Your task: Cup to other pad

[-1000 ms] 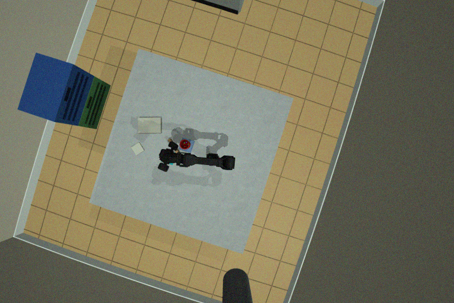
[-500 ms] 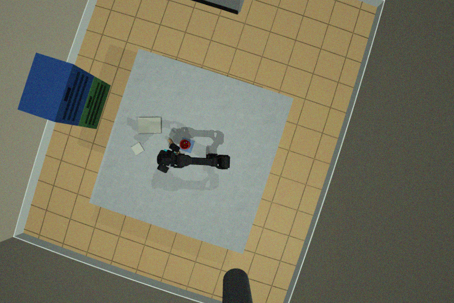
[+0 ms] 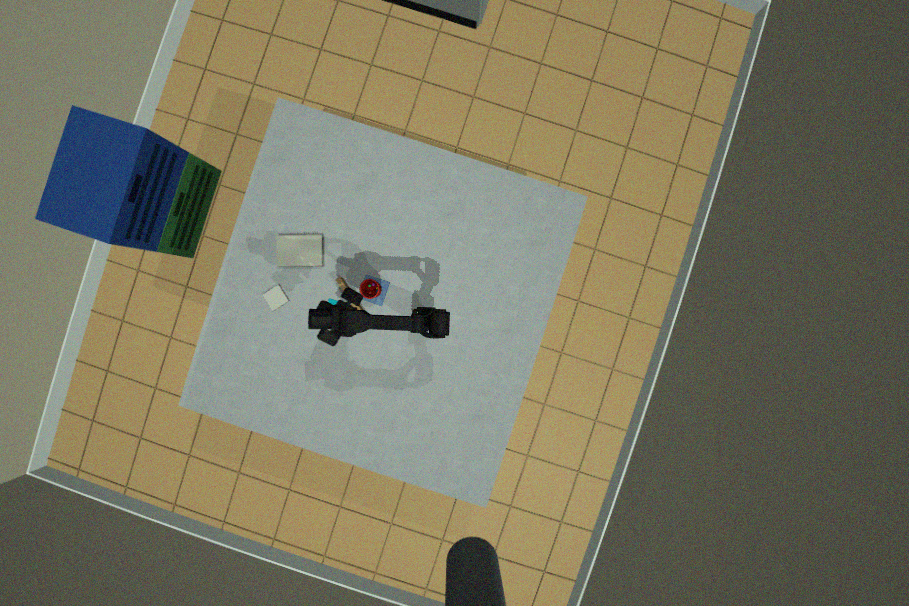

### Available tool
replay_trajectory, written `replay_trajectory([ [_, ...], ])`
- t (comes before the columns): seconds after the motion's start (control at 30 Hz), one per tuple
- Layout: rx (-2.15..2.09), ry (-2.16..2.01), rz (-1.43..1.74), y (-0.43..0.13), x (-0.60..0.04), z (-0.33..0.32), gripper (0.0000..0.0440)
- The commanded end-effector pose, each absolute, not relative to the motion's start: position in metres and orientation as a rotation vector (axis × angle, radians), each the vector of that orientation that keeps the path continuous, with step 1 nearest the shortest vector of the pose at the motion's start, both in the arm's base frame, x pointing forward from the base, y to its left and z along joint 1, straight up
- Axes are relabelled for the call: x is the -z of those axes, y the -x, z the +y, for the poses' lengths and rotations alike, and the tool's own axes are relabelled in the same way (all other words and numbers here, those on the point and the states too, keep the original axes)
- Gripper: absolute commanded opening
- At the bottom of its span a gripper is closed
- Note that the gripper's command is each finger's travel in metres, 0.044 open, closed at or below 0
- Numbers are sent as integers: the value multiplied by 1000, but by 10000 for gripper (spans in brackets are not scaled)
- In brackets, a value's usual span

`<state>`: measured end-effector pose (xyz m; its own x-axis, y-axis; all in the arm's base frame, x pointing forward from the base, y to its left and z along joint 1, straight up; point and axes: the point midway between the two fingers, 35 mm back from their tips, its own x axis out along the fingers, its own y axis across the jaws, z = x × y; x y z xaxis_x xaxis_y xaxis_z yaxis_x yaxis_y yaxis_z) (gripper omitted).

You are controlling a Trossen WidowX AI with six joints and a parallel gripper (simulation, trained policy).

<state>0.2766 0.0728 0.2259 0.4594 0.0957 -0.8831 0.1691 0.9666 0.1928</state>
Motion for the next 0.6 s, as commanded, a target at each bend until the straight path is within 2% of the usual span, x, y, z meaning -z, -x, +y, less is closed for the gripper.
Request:
replay_trajectory([
  [0.0,59,-247,1135,-275,-224,71,109],
  [0.57,119,-119,1375,-261,-198,53,91],
])
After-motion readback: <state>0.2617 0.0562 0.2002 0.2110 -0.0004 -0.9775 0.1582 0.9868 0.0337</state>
